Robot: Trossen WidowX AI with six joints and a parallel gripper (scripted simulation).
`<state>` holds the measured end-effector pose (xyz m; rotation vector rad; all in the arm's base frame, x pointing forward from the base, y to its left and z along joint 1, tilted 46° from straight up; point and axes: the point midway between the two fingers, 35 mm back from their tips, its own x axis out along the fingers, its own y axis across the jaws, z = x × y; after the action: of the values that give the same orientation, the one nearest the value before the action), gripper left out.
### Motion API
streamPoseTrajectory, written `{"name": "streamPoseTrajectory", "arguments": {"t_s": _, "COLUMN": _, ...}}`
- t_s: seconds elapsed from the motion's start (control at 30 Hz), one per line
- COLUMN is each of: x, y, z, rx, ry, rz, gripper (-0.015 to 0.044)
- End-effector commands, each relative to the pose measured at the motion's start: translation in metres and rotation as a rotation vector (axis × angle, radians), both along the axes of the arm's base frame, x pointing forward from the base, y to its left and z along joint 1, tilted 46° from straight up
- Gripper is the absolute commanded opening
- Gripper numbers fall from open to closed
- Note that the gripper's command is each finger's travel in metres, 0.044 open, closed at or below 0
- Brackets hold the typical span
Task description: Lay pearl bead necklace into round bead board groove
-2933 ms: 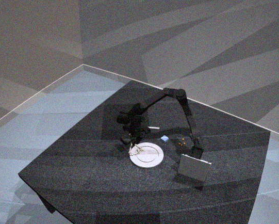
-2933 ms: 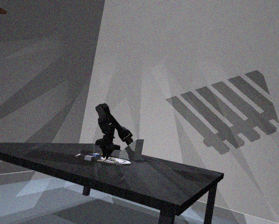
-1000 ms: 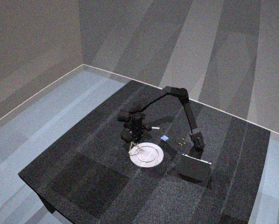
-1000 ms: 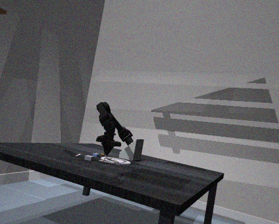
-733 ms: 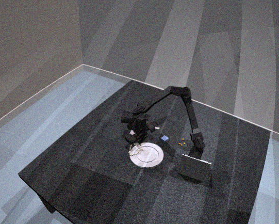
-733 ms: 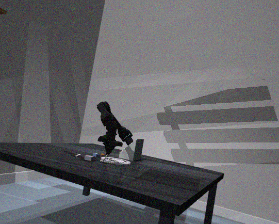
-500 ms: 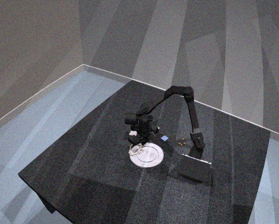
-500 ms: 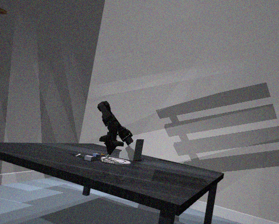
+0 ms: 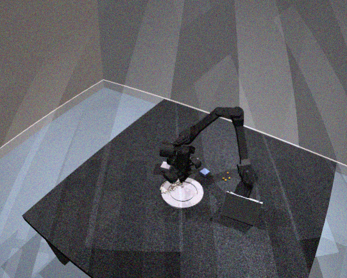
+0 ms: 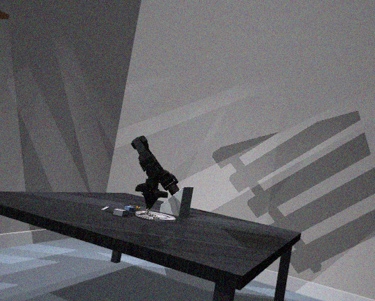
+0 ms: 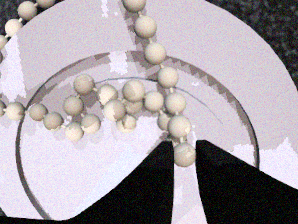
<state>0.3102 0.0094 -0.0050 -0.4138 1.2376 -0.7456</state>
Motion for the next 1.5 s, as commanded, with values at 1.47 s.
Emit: {"name": "streamPoseTrajectory", "arguments": {"t_s": 1.47, "x": -0.0018, "y": -0.0142, "z": -0.0130, "rx": -0.004, "ry": 0.014, "rz": -0.003, "gripper": 0.0000}}
